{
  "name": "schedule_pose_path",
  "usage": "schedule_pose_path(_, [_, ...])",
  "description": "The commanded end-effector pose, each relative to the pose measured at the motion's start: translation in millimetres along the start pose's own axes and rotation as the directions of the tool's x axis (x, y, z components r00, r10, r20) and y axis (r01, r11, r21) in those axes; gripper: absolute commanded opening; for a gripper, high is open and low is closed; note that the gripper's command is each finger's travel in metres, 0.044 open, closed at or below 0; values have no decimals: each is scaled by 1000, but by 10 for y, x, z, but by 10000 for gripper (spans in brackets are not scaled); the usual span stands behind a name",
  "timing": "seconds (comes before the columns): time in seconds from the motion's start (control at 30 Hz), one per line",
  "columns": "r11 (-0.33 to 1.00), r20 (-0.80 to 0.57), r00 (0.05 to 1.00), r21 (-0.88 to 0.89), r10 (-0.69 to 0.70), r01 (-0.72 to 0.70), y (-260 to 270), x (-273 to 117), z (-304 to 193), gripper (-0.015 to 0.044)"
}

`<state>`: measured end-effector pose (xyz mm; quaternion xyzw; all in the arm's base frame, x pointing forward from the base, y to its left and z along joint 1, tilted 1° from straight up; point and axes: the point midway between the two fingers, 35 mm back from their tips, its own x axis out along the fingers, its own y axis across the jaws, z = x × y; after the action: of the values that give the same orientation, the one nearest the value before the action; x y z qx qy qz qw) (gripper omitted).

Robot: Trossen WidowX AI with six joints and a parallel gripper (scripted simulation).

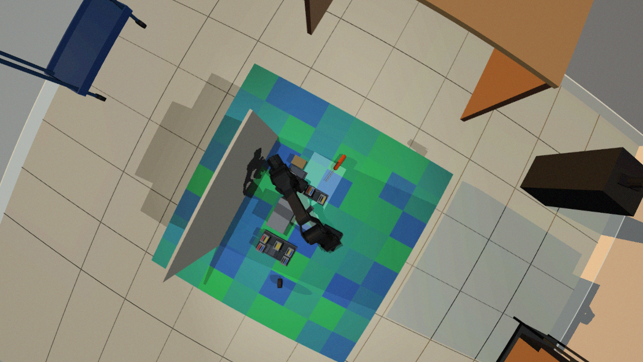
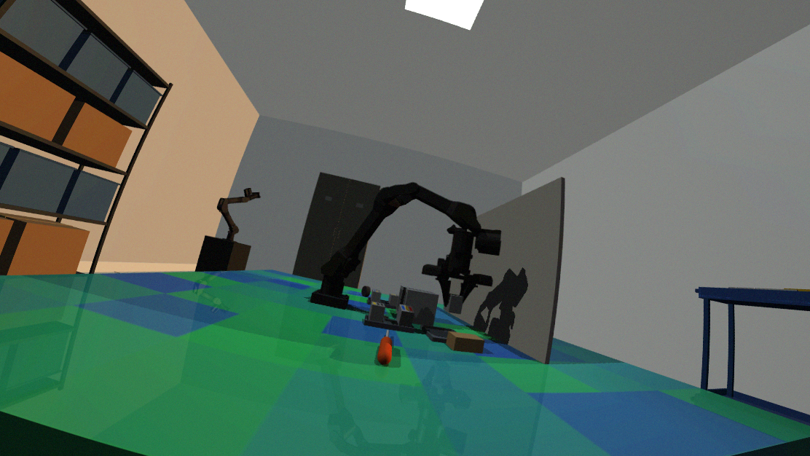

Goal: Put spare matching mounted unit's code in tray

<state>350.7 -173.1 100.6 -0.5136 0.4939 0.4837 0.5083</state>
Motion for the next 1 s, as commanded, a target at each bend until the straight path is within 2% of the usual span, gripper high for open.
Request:
schedule_pose_path(0.0, [1000,3,1000,3,0,0,2,33,7,0])
schedule_pose_path(0.97, [1000,3,1000,3,0,0,21,234,25,0])
